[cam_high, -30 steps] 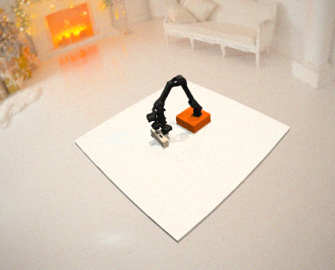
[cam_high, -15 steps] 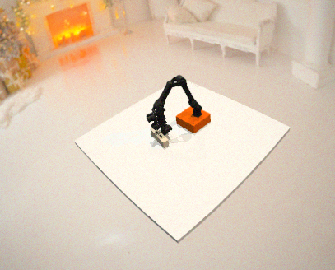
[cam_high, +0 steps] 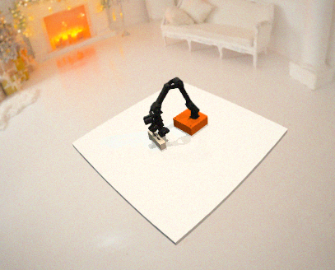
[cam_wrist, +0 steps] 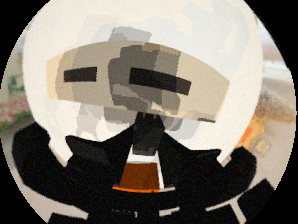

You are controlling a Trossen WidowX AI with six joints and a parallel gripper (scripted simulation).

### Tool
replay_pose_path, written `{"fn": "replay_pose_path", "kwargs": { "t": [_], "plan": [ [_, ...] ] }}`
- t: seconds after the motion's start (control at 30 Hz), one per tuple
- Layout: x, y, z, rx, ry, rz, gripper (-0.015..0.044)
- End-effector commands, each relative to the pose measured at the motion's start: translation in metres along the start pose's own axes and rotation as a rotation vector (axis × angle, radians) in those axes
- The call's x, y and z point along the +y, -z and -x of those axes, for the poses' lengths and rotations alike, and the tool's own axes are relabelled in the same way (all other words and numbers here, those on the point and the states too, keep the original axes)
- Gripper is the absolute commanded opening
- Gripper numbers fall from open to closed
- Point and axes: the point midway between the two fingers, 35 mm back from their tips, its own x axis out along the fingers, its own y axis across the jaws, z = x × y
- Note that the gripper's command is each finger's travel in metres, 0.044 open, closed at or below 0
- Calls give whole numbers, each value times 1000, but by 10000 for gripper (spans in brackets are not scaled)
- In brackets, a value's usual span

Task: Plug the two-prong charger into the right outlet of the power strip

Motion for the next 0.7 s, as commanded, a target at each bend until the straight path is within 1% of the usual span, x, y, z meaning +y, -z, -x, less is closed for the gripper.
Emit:
{"fn": "replay_pose_path", "kwargs": {
  "t": [0.0,0.67],
  "plan": [
    [1,0,1,-4,-5,-5,0],
    [1,-3,1,-4,-5,-5,0]
  ]
}}
